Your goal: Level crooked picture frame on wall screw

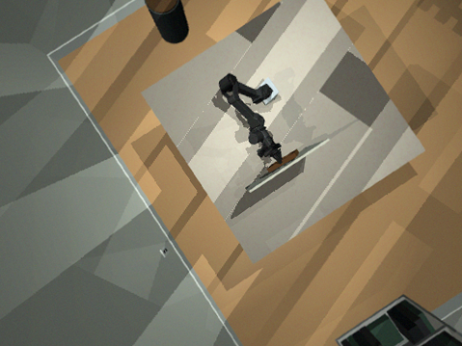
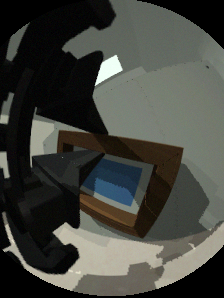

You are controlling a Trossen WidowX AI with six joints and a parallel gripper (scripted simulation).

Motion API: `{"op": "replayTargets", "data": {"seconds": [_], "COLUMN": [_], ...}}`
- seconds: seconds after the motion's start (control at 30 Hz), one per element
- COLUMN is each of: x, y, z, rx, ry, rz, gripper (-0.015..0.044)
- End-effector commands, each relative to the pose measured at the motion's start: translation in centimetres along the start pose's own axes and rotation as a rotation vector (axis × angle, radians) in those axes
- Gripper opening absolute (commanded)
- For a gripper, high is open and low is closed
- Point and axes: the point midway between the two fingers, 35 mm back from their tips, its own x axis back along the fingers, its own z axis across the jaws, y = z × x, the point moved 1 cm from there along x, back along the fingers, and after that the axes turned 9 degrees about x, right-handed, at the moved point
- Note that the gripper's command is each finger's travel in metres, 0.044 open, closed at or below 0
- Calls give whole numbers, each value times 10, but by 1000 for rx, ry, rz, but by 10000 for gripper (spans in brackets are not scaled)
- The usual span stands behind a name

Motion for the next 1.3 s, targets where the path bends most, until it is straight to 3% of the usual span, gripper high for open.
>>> {"op": "replayTargets", "data": {"seconds": [0.0, 1.27], "x": [0, 0], "y": [-1, -1], "z": [0, -3], "rx": [5, 85], "ry": [9, 4], "rz": [4, 0], "gripper": [0, 0]}}
